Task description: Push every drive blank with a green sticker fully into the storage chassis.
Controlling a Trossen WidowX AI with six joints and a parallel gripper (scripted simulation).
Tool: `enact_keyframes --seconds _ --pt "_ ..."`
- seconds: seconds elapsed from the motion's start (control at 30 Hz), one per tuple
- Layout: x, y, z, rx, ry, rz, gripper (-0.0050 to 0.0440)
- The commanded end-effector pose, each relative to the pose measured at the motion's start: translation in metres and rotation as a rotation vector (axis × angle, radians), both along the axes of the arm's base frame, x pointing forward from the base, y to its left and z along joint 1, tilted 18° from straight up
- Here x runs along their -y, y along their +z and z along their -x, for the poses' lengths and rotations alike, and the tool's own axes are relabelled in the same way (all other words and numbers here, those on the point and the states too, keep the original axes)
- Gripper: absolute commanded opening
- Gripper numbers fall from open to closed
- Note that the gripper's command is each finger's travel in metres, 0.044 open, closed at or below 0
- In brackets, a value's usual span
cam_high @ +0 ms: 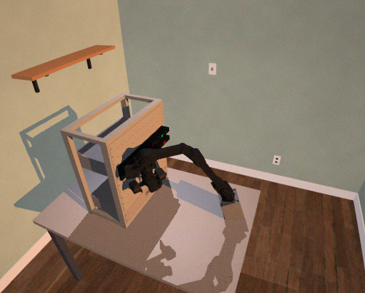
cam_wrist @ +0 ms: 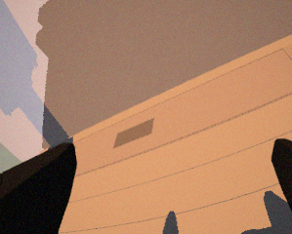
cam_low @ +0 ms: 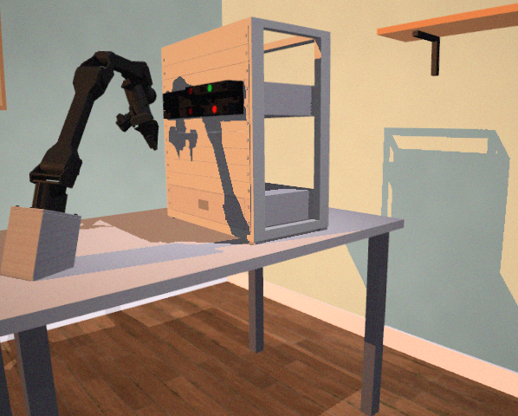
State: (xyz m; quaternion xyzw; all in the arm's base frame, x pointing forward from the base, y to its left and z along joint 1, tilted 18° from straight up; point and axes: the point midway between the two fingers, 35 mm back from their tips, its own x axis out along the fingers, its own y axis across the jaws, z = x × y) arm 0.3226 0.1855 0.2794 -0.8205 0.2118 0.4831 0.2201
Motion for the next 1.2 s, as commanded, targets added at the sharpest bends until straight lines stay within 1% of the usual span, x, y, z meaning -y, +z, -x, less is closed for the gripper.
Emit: enact_keyframes --seconds 0.0,0.53,0.57,1.17 --pt "0.0016 0.0085 0.0021 0.02 0.0 -0.016 0.04" --pt "0.0016 0.0085 0.0021 0.02 0.0 -0.016 0.04" --pt "0.0016 0.0085 0.0021 0.02 0.0 -0.016 0.044" --pt "0.0017 0.0085 0.0021 0.02 0.0 -0.016 0.044"
